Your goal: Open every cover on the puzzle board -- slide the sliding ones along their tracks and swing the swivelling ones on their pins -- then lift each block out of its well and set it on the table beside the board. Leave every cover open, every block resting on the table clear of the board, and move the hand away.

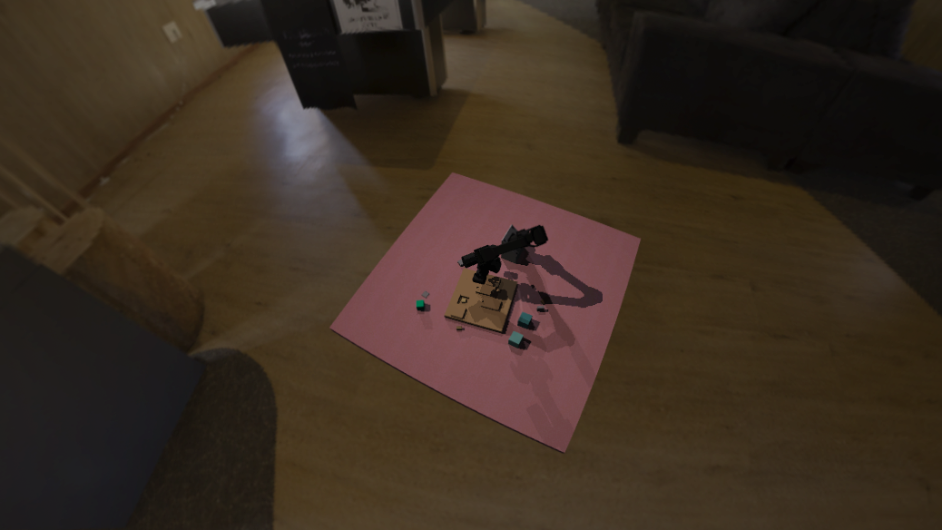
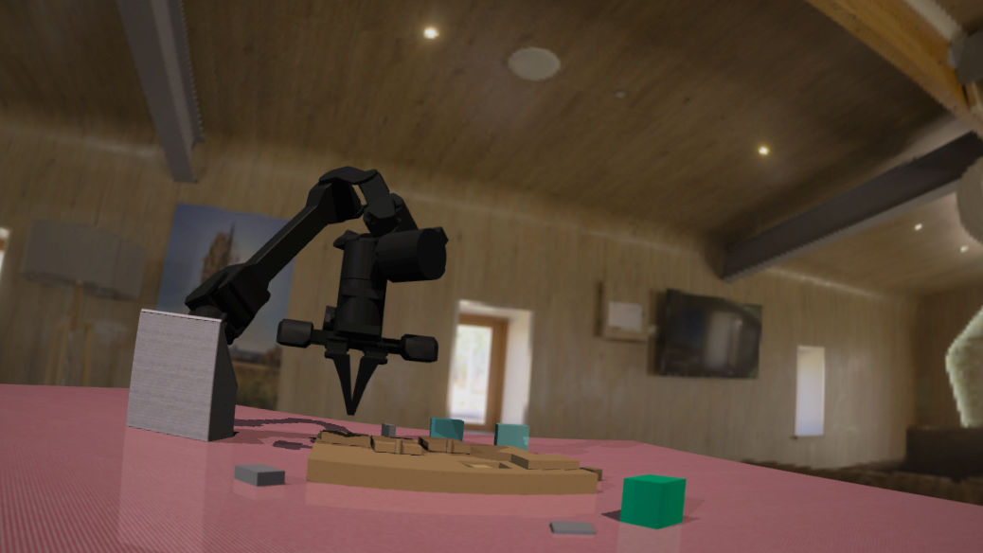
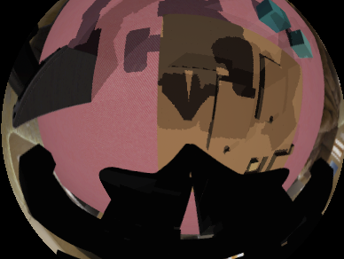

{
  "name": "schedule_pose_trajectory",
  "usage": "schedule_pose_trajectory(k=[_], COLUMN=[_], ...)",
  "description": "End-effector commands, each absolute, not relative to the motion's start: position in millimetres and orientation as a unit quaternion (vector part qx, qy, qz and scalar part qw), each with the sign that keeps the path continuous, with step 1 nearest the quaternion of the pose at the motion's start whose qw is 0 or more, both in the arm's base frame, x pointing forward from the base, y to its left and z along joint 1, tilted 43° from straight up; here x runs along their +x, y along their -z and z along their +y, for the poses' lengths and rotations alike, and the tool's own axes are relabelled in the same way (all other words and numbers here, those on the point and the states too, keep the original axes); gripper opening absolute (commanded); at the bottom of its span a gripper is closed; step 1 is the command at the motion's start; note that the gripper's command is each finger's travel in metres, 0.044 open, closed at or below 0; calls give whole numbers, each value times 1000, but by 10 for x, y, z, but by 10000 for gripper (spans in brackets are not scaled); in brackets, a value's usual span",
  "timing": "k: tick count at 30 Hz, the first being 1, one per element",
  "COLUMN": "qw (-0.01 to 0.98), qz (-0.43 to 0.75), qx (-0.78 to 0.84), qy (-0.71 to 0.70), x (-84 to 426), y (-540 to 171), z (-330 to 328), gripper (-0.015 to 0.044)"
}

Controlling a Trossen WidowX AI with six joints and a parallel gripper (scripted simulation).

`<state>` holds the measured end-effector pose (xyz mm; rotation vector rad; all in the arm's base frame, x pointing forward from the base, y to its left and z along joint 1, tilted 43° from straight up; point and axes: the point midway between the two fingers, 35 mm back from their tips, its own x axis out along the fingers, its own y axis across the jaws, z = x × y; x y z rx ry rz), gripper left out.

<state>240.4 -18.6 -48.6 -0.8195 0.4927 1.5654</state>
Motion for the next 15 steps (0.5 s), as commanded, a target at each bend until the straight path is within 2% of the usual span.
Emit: schedule_pose_trajectory(k=[1,15], qw=[608,608], qz=[214,214], qx=[-350,-349], qy=[-680,-680], x=[2384,2378], y=[521,623], z=[-139,-42], gripper=[0,0])
